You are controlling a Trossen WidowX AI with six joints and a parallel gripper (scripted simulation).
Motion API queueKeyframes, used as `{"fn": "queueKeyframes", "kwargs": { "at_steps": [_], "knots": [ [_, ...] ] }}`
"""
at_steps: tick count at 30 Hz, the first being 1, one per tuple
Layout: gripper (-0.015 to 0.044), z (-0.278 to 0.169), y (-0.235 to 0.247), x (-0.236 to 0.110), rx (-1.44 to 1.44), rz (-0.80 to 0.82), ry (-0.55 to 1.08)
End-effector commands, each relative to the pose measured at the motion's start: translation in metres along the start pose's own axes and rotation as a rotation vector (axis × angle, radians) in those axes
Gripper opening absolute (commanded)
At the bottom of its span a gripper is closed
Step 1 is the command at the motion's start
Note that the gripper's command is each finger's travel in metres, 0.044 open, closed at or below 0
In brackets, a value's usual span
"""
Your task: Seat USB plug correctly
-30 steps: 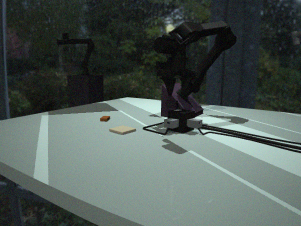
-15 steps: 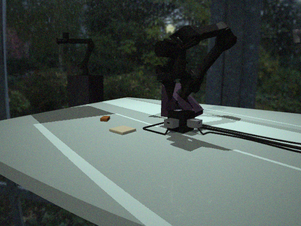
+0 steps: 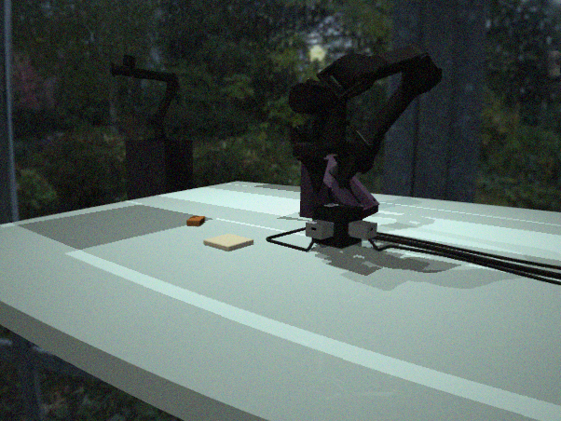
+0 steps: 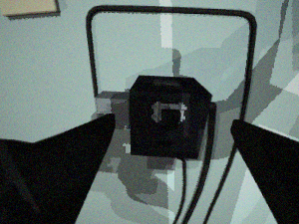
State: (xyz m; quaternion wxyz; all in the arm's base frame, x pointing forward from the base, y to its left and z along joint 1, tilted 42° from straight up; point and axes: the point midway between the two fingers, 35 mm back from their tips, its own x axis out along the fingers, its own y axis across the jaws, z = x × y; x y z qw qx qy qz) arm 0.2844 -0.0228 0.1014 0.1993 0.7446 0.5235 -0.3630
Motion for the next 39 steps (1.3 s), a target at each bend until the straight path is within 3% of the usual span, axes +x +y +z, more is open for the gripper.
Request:
{"fn": "queueKeyframes", "kwargs": {
  "at_steps": [1, 15, 39],
  "knots": [
    [0.0387, 0.0000, 0.0002, -0.0004, -0.001, 0.001, 0.000],
    [0.0020, 0.0000, 0.0002, -0.0004, -0.001, 0.001, 0.000],
    [0.0000, 0.0002, 0.0002, -0.0031, 0.001, 0.001, 0.000]
  ]
}}
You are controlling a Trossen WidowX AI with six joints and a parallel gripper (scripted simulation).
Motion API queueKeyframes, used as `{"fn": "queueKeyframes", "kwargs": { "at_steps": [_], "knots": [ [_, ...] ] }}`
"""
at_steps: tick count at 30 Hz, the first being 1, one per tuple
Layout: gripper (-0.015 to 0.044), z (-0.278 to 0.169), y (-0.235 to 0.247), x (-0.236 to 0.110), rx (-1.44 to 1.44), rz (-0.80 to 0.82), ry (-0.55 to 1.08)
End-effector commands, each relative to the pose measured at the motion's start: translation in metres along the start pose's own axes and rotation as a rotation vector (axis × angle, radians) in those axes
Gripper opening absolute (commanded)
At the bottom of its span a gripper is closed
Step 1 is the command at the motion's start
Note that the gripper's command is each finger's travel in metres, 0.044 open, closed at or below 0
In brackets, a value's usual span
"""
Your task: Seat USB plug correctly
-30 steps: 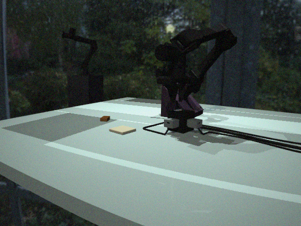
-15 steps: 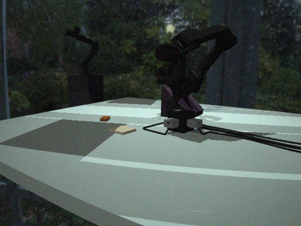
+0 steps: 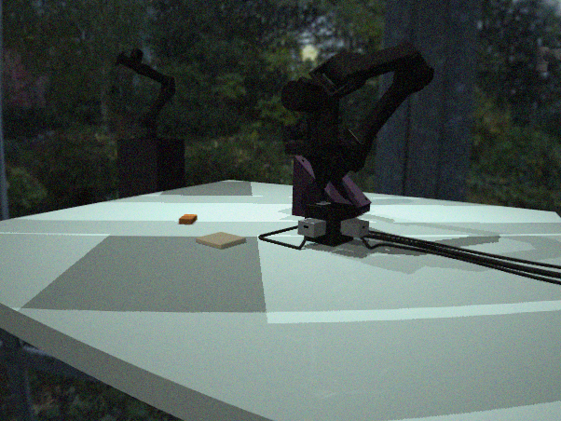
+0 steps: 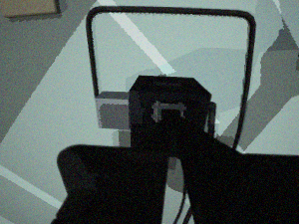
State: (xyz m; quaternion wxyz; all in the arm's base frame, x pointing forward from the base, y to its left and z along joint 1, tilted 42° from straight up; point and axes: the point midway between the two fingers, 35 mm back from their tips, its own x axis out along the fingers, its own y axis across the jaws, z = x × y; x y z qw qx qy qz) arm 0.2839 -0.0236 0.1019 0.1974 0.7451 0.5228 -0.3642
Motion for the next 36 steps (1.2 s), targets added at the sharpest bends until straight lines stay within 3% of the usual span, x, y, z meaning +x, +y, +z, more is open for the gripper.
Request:
{"fn": "queueKeyframes", "kwargs": {
  "at_steps": [1, 36],
  "knots": [
    [0.0000, 0.000, 0.000, -0.003, -0.004, 0.001, -0.001],
    [0.0000, 0.000, 0.000, -0.026, -0.004, 0.001, -0.002]
  ]
}}
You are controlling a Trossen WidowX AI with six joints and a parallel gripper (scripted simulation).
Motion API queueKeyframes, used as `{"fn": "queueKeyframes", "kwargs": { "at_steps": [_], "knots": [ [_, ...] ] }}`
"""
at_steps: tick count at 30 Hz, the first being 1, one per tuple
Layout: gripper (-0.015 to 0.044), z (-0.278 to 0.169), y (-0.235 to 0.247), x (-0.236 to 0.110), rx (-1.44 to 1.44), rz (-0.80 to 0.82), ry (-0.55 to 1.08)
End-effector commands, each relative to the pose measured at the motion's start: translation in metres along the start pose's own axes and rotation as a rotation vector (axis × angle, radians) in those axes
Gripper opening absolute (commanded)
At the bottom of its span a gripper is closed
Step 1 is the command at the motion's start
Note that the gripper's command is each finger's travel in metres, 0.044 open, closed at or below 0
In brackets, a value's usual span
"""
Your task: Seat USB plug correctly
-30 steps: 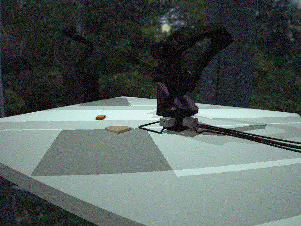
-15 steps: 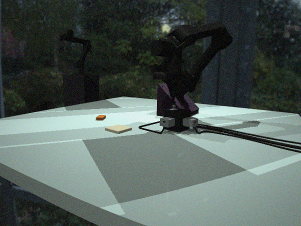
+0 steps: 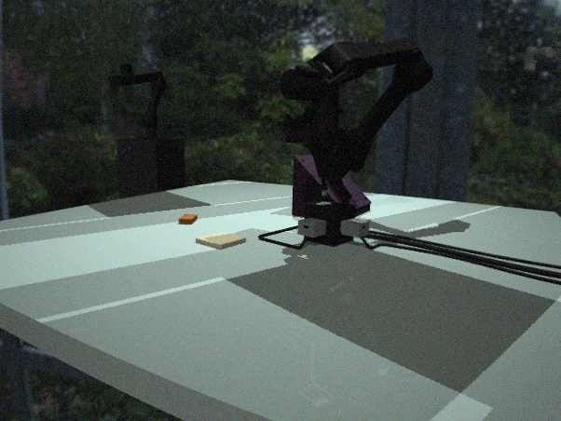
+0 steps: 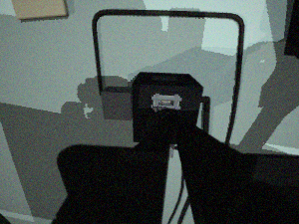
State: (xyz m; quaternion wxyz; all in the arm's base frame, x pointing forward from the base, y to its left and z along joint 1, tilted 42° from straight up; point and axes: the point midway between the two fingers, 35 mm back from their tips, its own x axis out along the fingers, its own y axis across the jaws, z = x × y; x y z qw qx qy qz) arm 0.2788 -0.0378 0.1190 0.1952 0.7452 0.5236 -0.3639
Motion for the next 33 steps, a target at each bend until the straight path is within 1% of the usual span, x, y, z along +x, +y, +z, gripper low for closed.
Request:
{"fn": "queueKeyframes", "kwargs": {
  "at_steps": [1, 8, 12, 33],
  "knots": [
    [0.0000, 0.0001, 0.0013, -0.0040, -0.006, 0.004, -0.005],
    [0.0000, 0.0001, 0.0008, -0.0053, -0.009, 0.002, -0.003],
    [0.0000, 0.0001, 0.0004, -0.0044, -0.065, 0.001, -0.001],
    [0.0000, 0.0000, 0.0001, -0.0039, -0.615, 0.001, 0.000]
  ]
}}
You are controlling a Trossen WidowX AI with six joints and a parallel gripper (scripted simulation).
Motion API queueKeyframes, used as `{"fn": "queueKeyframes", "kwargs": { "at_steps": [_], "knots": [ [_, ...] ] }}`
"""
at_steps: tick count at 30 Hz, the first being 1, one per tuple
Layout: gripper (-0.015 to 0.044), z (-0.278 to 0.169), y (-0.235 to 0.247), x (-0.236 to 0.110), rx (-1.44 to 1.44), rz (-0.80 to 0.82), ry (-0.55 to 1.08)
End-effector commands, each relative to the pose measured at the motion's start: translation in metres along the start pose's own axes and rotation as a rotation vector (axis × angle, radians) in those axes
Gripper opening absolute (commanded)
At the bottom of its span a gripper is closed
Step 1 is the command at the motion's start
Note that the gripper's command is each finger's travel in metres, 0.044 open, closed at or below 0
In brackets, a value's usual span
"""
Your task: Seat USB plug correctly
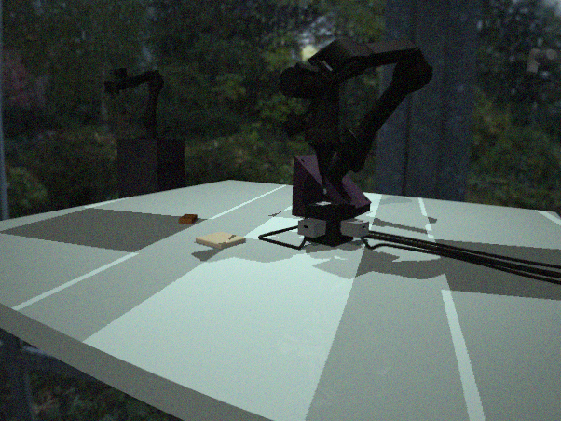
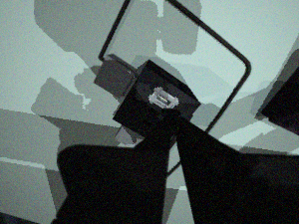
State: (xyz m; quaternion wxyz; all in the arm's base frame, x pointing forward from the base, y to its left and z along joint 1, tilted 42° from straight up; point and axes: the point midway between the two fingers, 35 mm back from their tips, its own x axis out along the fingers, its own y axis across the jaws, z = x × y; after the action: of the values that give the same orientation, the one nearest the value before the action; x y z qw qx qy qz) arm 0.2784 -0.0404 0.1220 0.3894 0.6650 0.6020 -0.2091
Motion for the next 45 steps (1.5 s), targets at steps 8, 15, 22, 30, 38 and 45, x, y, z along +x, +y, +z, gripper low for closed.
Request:
{"fn": "queueKeyframes", "kwargs": {
  "at_steps": [8, 15, 22, 30, 38, 45],
  "knots": [
    [0.0000, 0.0000, -0.0003, 0.0001, -0.278, 0.000, 0.000],
    [0.0000, 0.0000, -0.0003, 0.0001, -0.461, 0.000, 0.000],
    [0.0000, 0.0000, -0.0003, 0.0001, -0.644, 0.000, 0.000],
    [0.0000, 0.0000, -0.0003, 0.0001, -0.854, 0.000, 0.000],
    [0.0000, 0.0000, -0.0003, 0.0001, -1.063, 0.000, 0.000],
    [0.0000, 0.0000, -0.0003, 0.0001, -1.246, 0.000, 0.000]
  ]
}}
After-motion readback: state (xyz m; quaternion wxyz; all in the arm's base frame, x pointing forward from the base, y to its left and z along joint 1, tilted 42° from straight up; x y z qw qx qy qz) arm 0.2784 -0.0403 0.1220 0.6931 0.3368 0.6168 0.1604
